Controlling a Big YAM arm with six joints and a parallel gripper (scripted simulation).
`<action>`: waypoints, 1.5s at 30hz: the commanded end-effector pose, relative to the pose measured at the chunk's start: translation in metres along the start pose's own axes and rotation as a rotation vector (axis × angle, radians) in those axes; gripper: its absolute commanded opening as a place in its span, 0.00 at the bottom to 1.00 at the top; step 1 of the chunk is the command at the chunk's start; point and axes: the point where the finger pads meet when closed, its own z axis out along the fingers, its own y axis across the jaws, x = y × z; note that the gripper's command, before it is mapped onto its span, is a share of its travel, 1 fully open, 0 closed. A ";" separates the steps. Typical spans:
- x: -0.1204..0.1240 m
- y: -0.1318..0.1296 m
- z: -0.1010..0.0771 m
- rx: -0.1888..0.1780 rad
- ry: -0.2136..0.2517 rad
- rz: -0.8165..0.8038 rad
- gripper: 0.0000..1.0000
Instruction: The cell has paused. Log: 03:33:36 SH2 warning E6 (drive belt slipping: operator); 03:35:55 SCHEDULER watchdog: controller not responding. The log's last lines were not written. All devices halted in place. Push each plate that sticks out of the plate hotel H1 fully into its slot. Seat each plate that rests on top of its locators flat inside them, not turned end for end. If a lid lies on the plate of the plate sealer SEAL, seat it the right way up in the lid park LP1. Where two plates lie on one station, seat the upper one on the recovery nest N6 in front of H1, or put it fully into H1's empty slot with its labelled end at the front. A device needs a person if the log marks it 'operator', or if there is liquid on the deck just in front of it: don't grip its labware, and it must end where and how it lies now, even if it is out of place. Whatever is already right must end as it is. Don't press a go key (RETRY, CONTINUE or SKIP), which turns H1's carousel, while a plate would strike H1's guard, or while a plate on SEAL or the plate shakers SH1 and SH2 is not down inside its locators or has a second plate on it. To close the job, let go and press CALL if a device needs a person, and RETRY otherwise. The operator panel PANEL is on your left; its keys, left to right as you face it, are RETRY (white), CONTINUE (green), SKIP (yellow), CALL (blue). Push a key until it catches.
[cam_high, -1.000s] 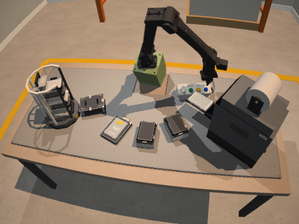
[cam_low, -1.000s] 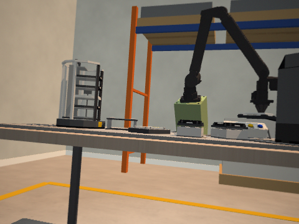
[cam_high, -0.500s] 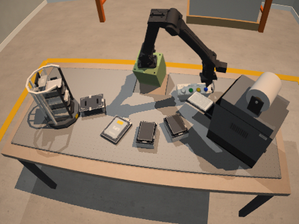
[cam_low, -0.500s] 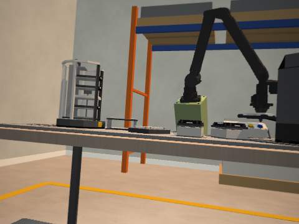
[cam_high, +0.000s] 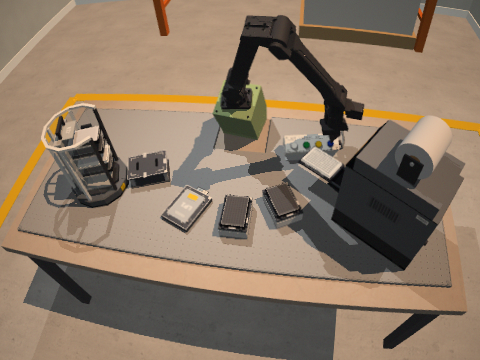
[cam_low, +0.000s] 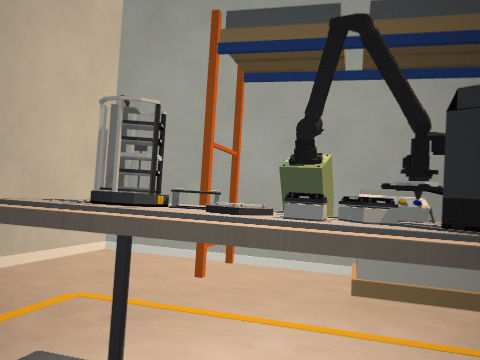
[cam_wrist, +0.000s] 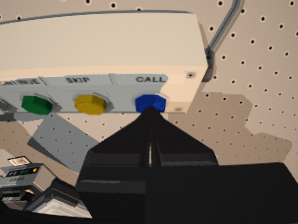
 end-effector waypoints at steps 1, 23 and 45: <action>0.004 -0.008 -0.003 0.017 0.007 0.005 0.00; 0.002 0.002 0.013 -0.005 0.002 0.002 0.00; 0.000 0.006 0.021 -0.010 -0.002 0.001 0.00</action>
